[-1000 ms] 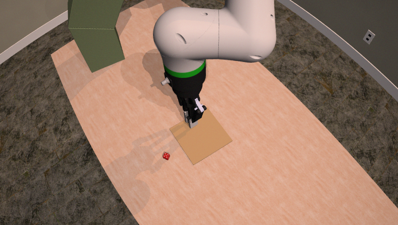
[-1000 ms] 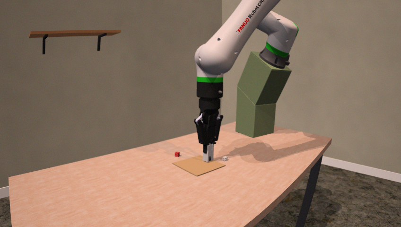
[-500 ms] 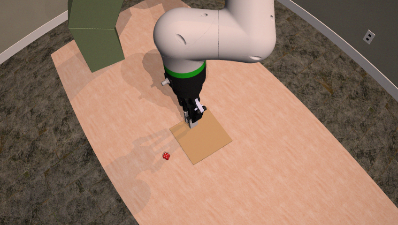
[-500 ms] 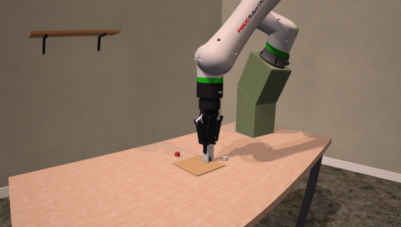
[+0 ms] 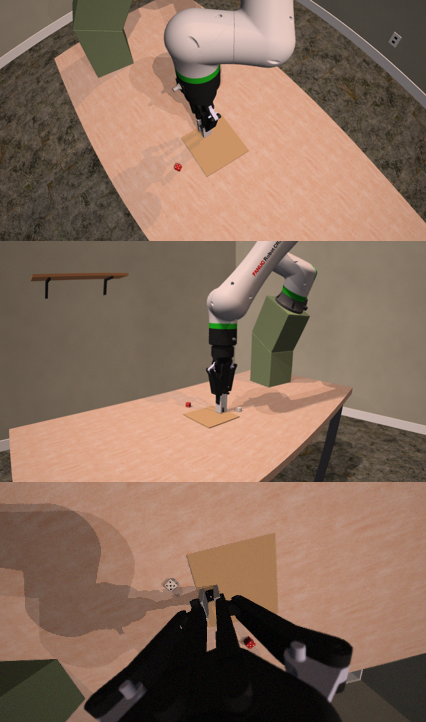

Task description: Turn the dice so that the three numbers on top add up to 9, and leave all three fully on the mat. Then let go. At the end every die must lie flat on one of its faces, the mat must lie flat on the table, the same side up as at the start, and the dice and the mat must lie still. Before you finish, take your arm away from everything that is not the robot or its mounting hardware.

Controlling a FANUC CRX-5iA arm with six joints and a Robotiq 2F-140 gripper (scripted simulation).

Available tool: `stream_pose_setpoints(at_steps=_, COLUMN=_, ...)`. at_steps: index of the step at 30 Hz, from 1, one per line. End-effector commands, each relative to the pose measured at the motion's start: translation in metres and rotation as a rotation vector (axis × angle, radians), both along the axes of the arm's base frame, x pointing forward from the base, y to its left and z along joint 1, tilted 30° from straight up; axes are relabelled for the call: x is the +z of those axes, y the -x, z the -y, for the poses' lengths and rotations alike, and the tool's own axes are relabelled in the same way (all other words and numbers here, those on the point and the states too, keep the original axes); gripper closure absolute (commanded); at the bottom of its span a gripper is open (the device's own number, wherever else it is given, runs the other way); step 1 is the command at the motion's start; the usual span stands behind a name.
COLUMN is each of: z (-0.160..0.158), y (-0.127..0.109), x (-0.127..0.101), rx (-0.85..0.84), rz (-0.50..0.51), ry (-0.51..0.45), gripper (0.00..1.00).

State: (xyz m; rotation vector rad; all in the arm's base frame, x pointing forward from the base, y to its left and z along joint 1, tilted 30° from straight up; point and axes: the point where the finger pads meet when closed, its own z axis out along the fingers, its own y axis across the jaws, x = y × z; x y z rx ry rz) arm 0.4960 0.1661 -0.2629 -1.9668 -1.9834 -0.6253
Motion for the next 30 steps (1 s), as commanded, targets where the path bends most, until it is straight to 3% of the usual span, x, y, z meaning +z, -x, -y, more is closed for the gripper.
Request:
stream_pose_setpoints(at_steps=1, z=0.0002, y=-0.0001, x=0.0001, rx=0.0, rz=0.0, ry=0.0, gripper=0.93)
stream_pose_setpoints(at_steps=14, z=0.0002, y=-0.0001, x=0.0001, rx=0.0, rz=0.0, ry=0.0, gripper=0.93)
stream_pose_setpoints(at_steps=30, z=0.0002, y=-0.0001, x=0.0001, rx=0.0, rz=0.0, ry=0.0, gripper=0.81)
